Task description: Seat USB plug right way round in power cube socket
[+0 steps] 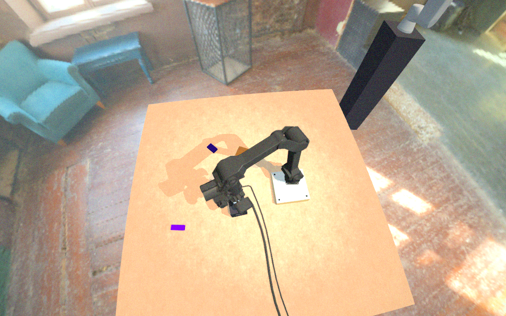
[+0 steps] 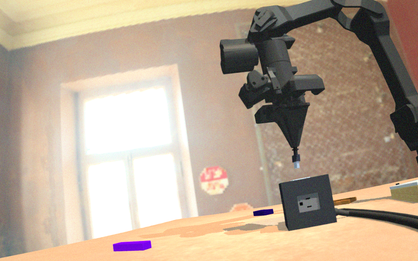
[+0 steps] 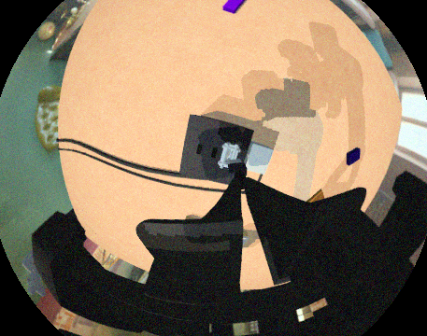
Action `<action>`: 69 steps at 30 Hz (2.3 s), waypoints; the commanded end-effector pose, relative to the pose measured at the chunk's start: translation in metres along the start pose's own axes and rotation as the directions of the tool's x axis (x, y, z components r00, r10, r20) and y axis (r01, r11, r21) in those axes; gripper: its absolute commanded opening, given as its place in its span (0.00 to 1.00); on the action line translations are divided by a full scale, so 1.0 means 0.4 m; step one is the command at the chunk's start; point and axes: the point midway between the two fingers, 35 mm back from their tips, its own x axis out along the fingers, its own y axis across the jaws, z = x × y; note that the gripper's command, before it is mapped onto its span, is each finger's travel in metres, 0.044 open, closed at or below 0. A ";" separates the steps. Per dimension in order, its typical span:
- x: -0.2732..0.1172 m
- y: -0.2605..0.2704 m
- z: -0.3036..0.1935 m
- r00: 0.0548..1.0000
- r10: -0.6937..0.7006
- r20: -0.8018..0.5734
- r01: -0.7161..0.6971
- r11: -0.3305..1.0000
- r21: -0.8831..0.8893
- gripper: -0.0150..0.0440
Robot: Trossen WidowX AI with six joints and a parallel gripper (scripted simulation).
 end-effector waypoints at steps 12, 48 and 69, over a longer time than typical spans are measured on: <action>0.000 0.000 0.000 1.000 0.000 0.000 0.000 0.932 0.363 0.25; 0.000 0.000 0.000 1.000 0.000 0.000 0.000 0.254 0.967 0.25; 0.000 0.000 0.000 1.000 0.000 0.000 0.000 -0.289 0.957 0.25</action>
